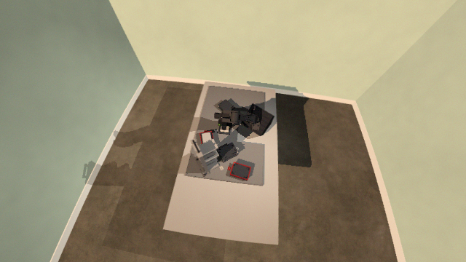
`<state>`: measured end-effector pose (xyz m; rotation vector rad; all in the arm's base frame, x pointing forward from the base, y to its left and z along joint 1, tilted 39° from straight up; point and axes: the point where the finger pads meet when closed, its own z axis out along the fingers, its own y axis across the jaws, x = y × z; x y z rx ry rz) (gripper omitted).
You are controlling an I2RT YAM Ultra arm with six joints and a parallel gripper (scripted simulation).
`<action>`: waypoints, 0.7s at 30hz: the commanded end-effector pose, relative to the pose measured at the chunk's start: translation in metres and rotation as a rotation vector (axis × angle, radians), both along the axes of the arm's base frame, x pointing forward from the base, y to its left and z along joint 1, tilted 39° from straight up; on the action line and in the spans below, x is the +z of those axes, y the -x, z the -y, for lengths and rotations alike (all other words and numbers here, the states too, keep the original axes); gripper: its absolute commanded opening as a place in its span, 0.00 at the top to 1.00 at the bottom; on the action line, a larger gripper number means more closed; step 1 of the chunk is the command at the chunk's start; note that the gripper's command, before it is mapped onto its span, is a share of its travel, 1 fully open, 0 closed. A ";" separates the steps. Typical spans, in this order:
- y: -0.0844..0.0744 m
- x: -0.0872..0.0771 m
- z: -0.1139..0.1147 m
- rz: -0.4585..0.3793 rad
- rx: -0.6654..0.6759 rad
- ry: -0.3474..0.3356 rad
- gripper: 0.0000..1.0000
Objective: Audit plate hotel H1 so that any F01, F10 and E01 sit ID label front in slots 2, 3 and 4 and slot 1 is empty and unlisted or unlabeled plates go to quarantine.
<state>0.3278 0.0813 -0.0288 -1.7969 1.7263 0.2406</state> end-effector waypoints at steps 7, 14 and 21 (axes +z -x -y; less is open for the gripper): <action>-0.005 0.002 0.002 0.017 -0.013 -0.004 0.14; -0.005 0.002 0.002 0.017 -0.013 -0.004 0.14; -0.005 0.002 0.002 0.017 -0.013 -0.004 0.14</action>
